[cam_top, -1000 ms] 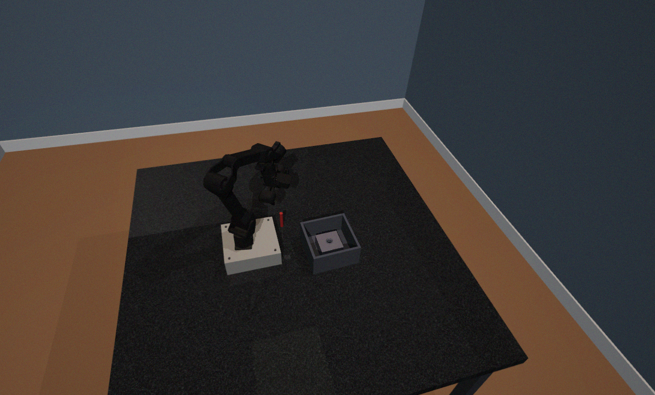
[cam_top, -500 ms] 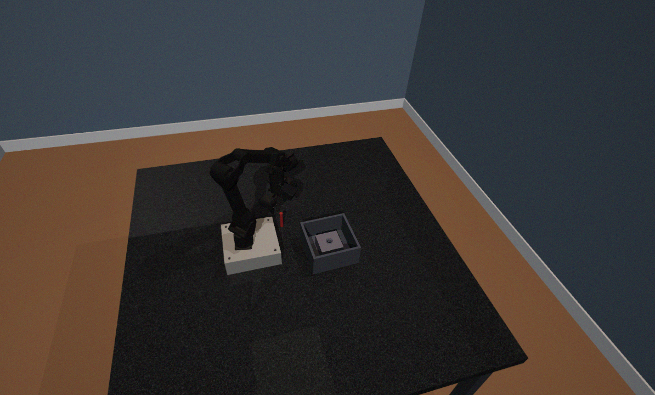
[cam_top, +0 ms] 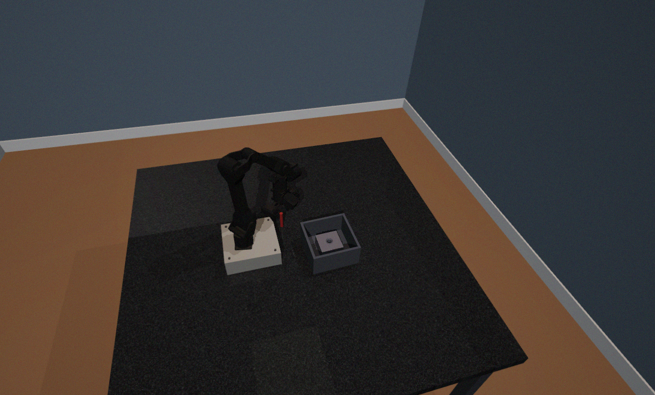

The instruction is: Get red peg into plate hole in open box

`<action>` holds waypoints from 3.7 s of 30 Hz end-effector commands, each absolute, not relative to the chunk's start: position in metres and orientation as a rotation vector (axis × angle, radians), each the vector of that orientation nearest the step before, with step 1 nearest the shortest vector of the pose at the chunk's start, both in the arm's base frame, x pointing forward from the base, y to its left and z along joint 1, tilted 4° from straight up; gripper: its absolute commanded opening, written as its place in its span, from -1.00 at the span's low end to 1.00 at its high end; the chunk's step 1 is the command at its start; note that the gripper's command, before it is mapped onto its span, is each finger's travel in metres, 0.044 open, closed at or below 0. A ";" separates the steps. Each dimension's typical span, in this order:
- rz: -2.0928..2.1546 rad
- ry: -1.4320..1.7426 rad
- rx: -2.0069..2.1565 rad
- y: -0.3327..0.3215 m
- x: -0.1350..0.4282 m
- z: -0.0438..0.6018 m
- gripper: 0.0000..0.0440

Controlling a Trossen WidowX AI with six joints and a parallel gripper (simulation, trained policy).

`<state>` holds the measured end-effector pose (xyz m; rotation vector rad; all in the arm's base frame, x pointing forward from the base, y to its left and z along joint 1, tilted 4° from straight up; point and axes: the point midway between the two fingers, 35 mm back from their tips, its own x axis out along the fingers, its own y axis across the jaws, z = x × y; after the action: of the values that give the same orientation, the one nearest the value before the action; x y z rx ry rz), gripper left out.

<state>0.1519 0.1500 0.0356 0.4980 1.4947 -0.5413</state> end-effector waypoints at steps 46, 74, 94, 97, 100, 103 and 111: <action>-0.640 1.488 0.406 0.148 0.175 0.031 -1.00; -0.716 1.335 0.511 0.113 0.222 0.127 -1.00; -0.836 1.234 0.622 0.050 0.286 0.138 -1.00; -0.848 1.231 0.628 0.039 0.297 0.136 -1.00; -0.857 1.232 0.634 0.029 0.307 0.134 -1.00; -0.862 1.236 0.639 0.019 0.318 0.131 -1.00; -0.853 1.266 0.642 -0.004 0.342 0.117 -1.00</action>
<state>0.3367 -0.0005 0.1232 0.6445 1.2463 -0.8569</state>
